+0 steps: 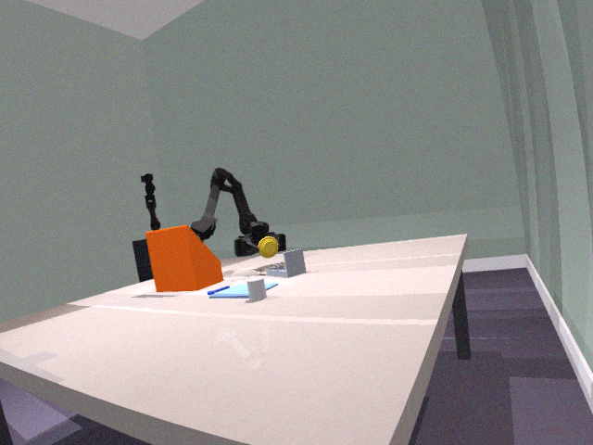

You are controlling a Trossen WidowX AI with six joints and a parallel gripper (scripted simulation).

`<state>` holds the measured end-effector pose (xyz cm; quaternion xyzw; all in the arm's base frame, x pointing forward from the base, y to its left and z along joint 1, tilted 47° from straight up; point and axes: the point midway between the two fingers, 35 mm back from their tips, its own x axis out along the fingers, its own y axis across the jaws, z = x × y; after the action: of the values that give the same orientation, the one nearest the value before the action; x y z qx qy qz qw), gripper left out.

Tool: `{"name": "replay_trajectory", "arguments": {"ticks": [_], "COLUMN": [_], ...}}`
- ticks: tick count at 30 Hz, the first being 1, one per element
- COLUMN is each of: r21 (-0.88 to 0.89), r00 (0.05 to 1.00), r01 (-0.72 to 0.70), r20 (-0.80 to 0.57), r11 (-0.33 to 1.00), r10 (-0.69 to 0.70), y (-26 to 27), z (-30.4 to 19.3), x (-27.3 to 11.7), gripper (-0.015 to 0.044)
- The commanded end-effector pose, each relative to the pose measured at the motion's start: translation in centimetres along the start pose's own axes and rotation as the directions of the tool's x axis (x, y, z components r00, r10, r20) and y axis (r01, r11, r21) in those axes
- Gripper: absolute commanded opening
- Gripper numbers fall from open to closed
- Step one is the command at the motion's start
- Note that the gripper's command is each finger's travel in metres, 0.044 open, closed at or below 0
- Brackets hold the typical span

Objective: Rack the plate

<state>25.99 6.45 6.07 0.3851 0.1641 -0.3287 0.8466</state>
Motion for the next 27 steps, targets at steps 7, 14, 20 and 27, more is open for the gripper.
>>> {"name": "replay_trajectory", "arguments": {"ticks": [7, 14, 20, 27], "r21": [0.042, 0.045, 0.044, 0.041], "r00": [0.978, 0.975, 0.975, 0.976], "r01": [-0.174, -0.186, -0.186, -0.183], "r20": [0.124, 0.132, 0.131, 0.126], "r11": [0.984, 0.982, 0.982, 0.982], "r10": [0.168, 0.179, 0.178, 0.177], "y": [0.8, 0.9, 0.9, 1.2], "z": [0.3, 0.3, 0.0, -1.3], "x": [-2.3, -2.4, -2.3, -1.4], "gripper": [0.0, 0.0, 0.0, 0.0]}}
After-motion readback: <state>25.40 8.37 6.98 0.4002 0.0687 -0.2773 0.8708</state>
